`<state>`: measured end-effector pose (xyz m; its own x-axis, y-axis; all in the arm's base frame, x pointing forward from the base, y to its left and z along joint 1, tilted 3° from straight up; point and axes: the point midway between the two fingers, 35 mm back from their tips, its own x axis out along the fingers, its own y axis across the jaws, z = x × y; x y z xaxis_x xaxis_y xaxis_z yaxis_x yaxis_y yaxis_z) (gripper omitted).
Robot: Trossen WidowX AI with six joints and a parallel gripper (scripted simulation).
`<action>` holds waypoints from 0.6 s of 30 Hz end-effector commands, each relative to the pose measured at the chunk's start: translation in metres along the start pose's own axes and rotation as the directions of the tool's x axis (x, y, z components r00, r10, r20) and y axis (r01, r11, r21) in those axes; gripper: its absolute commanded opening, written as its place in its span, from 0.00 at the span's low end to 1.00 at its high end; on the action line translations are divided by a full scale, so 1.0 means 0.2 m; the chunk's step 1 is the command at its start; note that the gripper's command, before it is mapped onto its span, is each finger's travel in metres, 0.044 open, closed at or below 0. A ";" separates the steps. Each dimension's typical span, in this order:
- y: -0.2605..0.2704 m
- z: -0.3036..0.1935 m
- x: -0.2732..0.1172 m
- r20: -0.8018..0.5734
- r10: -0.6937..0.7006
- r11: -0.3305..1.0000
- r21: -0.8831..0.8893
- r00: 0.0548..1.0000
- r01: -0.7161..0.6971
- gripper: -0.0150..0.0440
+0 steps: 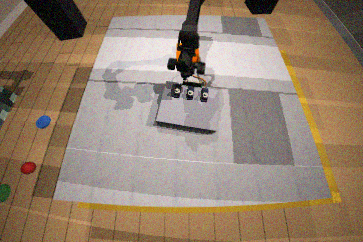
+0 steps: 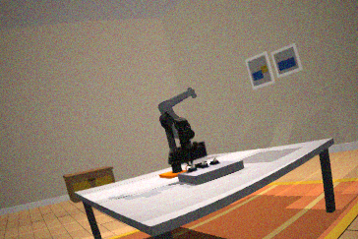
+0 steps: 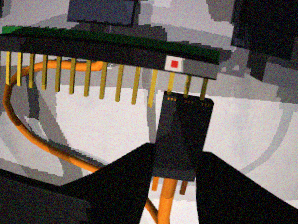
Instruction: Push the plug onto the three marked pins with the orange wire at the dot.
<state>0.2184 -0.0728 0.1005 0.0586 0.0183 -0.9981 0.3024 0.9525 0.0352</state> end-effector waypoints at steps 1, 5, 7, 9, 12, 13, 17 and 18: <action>0.00 0.02 0.00 0.004 0.003 1.000 0.003 1.000 -0.003 0.25; 0.00 0.03 0.00 0.004 0.003 1.000 0.003 1.000 -0.003 0.25; 0.00 0.04 0.00 0.004 0.003 1.000 0.003 1.000 -0.003 0.25; -0.01 0.05 0.00 0.004 0.003 1.000 0.003 1.000 -0.003 0.25; -0.01 0.06 0.00 0.005 0.003 1.000 0.003 1.000 -0.003 0.25; -0.01 0.06 0.00 0.005 0.003 1.000 0.003 1.000 -0.003 0.25; 0.00 0.05 0.01 0.005 0.003 1.000 0.003 1.000 -0.003 0.34; 0.01 0.04 0.02 0.004 0.003 1.000 0.003 1.000 -0.003 0.39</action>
<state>0.2267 -0.0757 0.1004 0.0569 0.0252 -0.9981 0.3054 0.9513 0.0415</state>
